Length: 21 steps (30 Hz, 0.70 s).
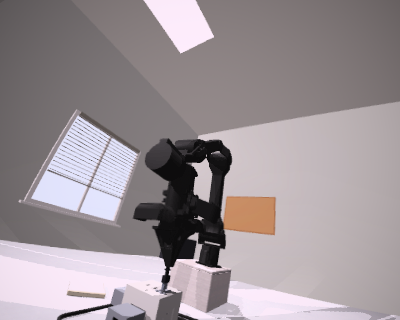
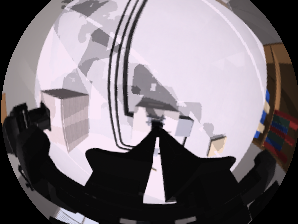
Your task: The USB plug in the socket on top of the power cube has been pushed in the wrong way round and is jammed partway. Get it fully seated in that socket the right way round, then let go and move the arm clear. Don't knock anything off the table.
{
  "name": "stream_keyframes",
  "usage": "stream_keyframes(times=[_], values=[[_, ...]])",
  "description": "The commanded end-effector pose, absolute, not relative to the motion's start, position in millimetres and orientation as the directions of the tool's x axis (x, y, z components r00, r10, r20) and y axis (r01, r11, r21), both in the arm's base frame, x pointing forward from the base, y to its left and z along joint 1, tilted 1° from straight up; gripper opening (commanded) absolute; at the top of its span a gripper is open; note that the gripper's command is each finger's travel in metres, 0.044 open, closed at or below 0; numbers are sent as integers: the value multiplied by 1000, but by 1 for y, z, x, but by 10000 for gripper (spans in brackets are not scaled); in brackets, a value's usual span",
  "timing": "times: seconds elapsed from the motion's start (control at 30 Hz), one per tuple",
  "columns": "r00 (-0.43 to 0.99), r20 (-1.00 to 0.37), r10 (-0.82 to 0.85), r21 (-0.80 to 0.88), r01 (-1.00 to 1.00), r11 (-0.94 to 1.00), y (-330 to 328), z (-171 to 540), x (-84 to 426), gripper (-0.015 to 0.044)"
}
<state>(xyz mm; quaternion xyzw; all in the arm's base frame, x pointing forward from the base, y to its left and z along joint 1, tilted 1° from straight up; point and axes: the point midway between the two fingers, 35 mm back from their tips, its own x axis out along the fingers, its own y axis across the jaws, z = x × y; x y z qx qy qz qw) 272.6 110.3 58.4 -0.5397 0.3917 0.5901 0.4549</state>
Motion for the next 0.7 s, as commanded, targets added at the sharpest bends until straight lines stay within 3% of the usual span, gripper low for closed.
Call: stream_keyframes(times=[0.0, 0.67], values=[[-7, -993, 118, -27, -958, -284, 111, 57, 272, 0], [-7, -993, 118, -27, -958, -284, 111, 55, 272, 0]])
